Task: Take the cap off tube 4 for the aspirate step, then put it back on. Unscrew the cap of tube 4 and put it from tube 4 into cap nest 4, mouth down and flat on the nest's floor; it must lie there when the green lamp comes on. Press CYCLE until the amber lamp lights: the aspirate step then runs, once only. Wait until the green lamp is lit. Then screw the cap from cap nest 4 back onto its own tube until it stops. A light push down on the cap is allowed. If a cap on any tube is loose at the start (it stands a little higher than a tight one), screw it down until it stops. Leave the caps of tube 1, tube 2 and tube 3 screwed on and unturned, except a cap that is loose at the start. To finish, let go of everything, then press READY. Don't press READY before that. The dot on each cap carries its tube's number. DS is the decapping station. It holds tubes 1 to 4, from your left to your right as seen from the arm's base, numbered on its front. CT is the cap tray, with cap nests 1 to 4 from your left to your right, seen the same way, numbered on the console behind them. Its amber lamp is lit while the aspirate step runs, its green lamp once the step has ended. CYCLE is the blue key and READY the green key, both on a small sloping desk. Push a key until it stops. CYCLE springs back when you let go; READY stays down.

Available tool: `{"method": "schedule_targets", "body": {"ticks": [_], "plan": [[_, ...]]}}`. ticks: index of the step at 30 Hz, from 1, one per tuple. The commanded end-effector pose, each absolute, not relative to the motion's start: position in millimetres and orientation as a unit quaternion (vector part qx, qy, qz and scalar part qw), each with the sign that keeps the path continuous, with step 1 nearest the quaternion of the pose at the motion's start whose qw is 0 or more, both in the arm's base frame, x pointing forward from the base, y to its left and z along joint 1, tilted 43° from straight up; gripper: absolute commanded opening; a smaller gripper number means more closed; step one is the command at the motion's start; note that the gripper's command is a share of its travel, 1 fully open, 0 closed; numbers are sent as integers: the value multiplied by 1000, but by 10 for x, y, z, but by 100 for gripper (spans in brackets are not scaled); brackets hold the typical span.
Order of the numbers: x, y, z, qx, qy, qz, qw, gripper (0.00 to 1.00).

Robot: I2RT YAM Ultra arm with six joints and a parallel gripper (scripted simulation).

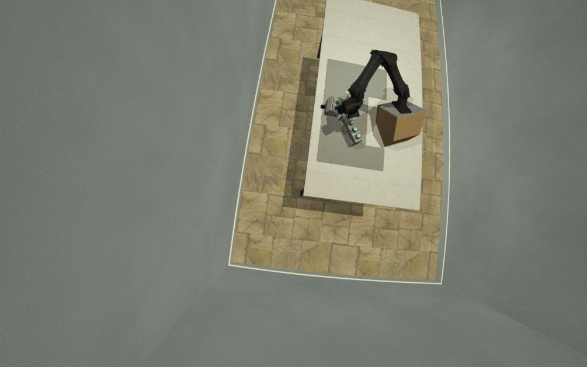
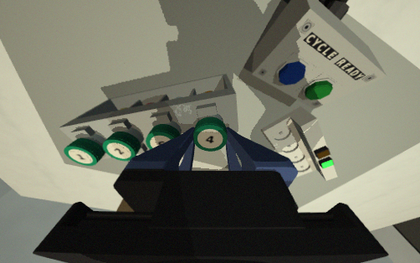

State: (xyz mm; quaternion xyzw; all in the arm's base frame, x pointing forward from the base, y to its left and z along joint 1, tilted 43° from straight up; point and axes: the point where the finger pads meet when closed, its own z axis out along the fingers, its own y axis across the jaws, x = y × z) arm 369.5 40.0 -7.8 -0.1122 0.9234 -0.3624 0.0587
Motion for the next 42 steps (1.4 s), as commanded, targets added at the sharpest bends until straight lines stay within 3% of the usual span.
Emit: {"method": "schedule_targets", "body": {"ticks": [1, 8, 9, 22, 42], "plan": [[3819, 552, -11, -38, 929, -348, 117, 0], [3820, 550, -8, -38, 929, -349, 117, 0], [3820, 550, -8, -38, 929, -349, 117, 49], [3786, 538, 6, -66, 927, -355, 101, 49], [3793, 546, 12, -387, 845, -367, -29, 49]]}}
